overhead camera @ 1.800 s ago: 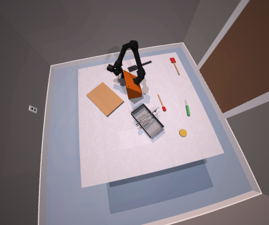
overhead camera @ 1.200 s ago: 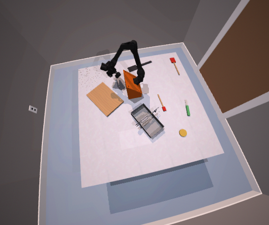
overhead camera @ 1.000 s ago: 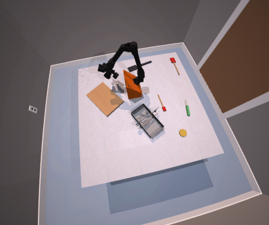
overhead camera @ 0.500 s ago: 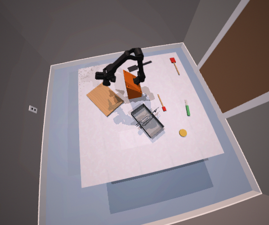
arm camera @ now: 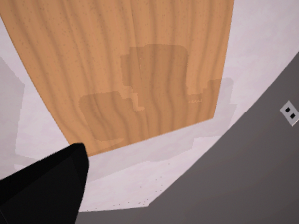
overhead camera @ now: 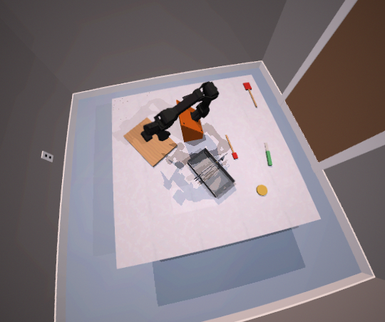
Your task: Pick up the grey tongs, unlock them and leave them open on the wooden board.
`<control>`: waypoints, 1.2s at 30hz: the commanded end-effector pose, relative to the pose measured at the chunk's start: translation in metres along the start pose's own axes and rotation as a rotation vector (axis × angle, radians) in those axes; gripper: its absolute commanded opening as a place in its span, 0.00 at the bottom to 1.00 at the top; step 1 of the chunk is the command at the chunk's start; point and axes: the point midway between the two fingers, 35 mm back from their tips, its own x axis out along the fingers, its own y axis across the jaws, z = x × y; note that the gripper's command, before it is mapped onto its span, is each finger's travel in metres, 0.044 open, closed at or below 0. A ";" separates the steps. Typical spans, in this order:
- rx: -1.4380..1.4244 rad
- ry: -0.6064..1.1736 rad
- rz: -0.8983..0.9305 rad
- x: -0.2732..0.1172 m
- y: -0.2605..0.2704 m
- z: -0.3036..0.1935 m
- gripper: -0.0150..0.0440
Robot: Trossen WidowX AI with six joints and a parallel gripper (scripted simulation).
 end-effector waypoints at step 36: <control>-1.411 -0.691 -0.161 -0.161 0.093 0.355 1.00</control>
